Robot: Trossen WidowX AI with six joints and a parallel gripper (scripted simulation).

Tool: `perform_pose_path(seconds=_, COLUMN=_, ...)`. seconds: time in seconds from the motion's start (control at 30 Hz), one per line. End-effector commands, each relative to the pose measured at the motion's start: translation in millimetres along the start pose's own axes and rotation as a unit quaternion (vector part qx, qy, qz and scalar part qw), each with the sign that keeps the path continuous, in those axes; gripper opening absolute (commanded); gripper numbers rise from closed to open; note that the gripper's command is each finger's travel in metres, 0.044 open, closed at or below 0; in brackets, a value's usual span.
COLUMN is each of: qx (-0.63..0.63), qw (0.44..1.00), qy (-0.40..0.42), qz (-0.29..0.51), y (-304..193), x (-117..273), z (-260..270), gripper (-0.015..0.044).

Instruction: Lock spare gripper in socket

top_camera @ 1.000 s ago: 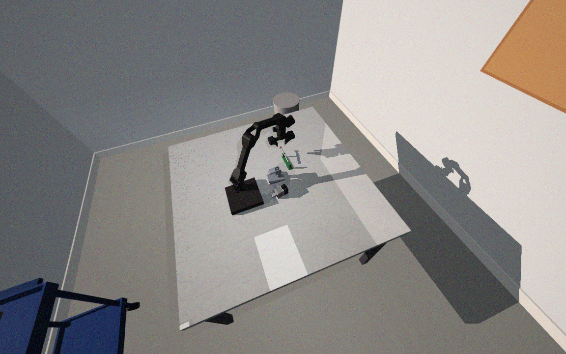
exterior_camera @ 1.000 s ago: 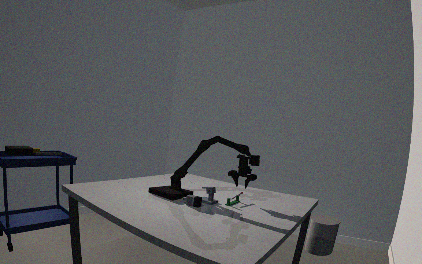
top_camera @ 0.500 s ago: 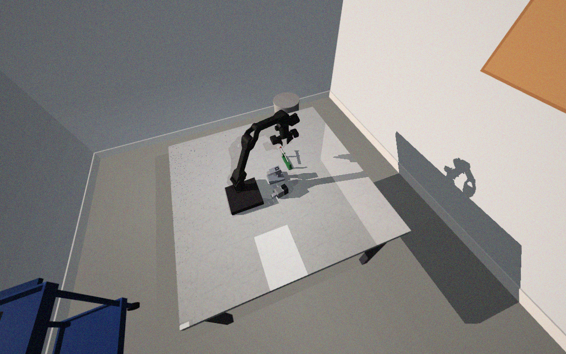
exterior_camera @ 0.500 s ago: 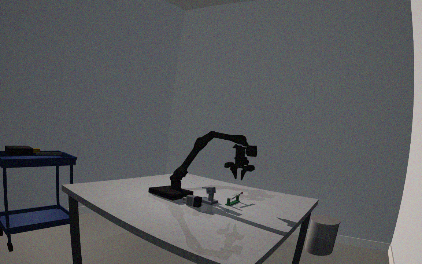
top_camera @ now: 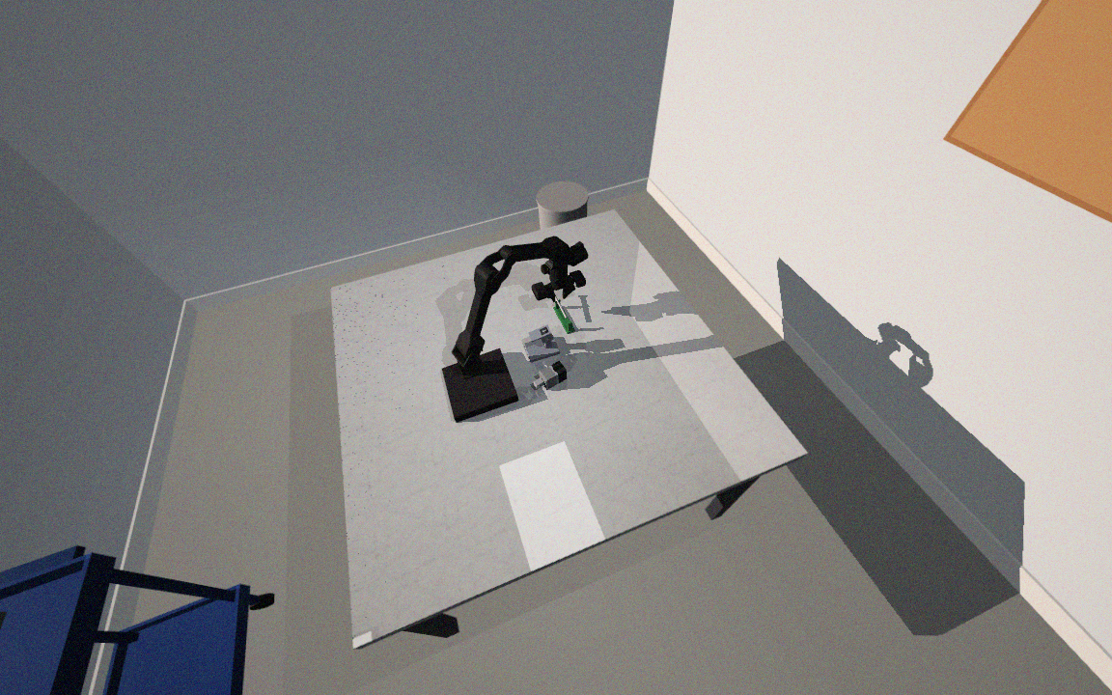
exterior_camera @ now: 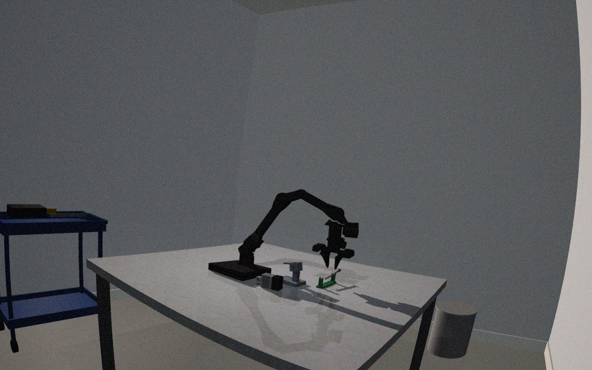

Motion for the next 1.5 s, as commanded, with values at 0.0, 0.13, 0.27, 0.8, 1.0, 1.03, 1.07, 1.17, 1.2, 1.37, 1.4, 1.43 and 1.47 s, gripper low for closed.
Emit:
perform_pose_path(seconds=0.0, qx=-0.001, qw=1.0, qy=-0.006, qz=0.0, y=-0.1, x=-2.2, z=-1.1, gripper=0.018)
perform_pose_path(seconds=0.13, qx=-0.001, qw=1.0, qy=-0.006, qz=0.0, y=-0.7, x=-8.7, z=-1.8, gripper=0.018)
perform_pose_path(seconds=0.27, qx=-0.001, qw=1.0, qy=-0.006, qz=0.0, y=-1.3, x=-15.3, z=-2.4, gripper=0.018)
perform_pose_path(seconds=0.8, qx=-0.001, qw=1.0, qy=-0.006, qz=0.0, y=-4.5, x=-41.2, z=-3.8, gripper=0.018)
perform_pose_path(seconds=1.0, qx=-0.001, qw=1.0, qy=-0.006, qz=0.0, y=-5.9, x=-50.8, z=-3.8, gripper=0.018)
perform_pose_path(seconds=1.03, qx=-0.001, qw=1.0, qy=-0.006, qz=0.0, y=-6.1, x=-52.4, z=-3.8, gripper=0.018)
perform_pose_path(seconds=1.07, qx=-0.001, qw=1.0, qy=-0.006, qz=0.0, y=-6.4, x=-54.0, z=-3.7, gripper=0.018)
perform_pose_path(seconds=1.17, qx=-0.001, qw=1.0, qy=-0.006, qz=0.0, y=-6.7, x=-56.3, z=-3.7, gripper=0.018)
perform_pose_path(seconds=1.2, qx=-0.001, qw=1.0, qy=-0.006, qz=0.0, y=-6.7, x=-56.3, z=-3.7, gripper=0.018)
perform_pose_path(seconds=1.37, qx=-0.001, qw=1.0, qy=-0.006, qz=0.0, y=-6.7, x=-56.3, z=-3.7, gripper=0.0075)
perform_pose_path(seconds=1.4, qx=-0.001, qw=1.0, qy=-0.006, qz=0.0, y=-6.7, x=-56.3, z=-3.7, gripper=0.0049)
perform_pose_path(seconds=1.43, qx=-0.001, qw=1.0, qy=-0.006, qz=0.0, y=-6.7, x=-56.3, z=-3.7, gripper=0.0022)
perform_pose_path(seconds=1.47, qx=-0.001, qw=1.0, qy=-0.006, qz=0.0, y=-6.7, x=-56.3, z=-3.7, gripper=0.0016)
Point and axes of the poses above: the point midway between the two fingers, 35 mm back from their tips, its own x axis back along the fingers, its own z axis across the jaws, y = z × x, the point moved 4 cm from there along x, back along the fingers, and after that the axes turned 7 degrees about -x, right-handed, at the moved point
